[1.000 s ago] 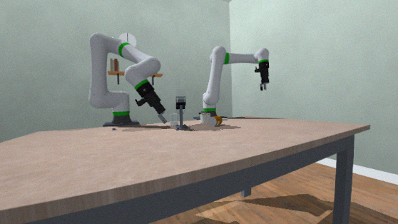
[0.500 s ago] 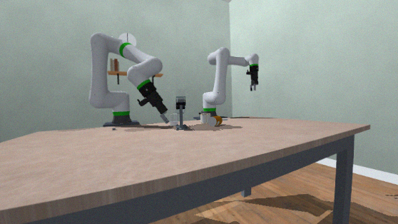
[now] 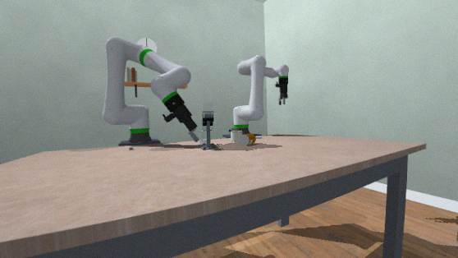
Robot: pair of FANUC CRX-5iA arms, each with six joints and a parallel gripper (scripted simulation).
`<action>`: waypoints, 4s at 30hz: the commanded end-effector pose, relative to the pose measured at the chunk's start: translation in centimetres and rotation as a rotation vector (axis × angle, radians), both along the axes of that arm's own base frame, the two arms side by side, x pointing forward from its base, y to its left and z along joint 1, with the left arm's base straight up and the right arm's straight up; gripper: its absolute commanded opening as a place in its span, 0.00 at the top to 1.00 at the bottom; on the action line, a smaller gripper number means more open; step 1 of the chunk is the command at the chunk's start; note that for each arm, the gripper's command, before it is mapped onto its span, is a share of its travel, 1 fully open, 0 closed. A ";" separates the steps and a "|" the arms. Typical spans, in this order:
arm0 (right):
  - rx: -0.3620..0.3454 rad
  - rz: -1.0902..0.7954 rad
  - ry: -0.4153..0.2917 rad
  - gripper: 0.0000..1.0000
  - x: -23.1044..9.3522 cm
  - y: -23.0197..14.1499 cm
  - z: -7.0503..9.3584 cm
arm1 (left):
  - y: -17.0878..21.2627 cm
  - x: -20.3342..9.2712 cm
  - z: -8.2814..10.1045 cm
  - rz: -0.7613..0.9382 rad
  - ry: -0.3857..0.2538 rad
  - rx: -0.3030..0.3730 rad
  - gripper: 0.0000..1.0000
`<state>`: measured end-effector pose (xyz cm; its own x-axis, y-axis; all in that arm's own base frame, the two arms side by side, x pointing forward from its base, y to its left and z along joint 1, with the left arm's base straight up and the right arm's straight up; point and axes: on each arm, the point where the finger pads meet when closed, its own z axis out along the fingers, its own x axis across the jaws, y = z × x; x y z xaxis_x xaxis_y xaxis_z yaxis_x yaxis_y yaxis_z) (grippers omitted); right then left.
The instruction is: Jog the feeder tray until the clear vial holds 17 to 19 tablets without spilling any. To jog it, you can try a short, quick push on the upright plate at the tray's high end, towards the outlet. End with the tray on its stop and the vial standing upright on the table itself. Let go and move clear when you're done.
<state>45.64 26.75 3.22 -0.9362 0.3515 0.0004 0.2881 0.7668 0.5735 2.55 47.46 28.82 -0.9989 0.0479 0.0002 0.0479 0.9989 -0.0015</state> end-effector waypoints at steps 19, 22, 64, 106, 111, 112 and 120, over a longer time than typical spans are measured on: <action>0.000 0.000 -0.001 1.00 0.6 1.5 0.1 | 0.0 -0.5 0.1 0.004 0.000 0.002 0.00; 0.000 0.000 -0.002 1.00 0.6 1.5 0.1 | 0.0 -0.5 0.1 0.004 0.000 0.002 0.00; 0.000 0.000 -0.002 1.00 0.1 0.1 4.9 | 0.0 -0.5 0.1 0.004 0.000 0.002 0.00; -0.306 0.710 -0.181 1.00 15.8 -0.3 21.2 | 0.0 -0.5 0.1 0.004 0.000 0.002 0.00; -0.406 0.918 -0.251 1.00 20.5 -0.4 21.3 | 0.0 -0.5 0.1 0.004 0.000 0.002 0.00; -0.426 0.961 -0.264 1.00 20.9 -0.4 21.3 | 0.0 -0.5 0.1 0.004 0.000 0.002 0.00; -0.534 1.240 -0.305 1.00 21.4 -0.4 21.3 | 0.0 -0.5 0.1 0.004 0.000 0.002 0.00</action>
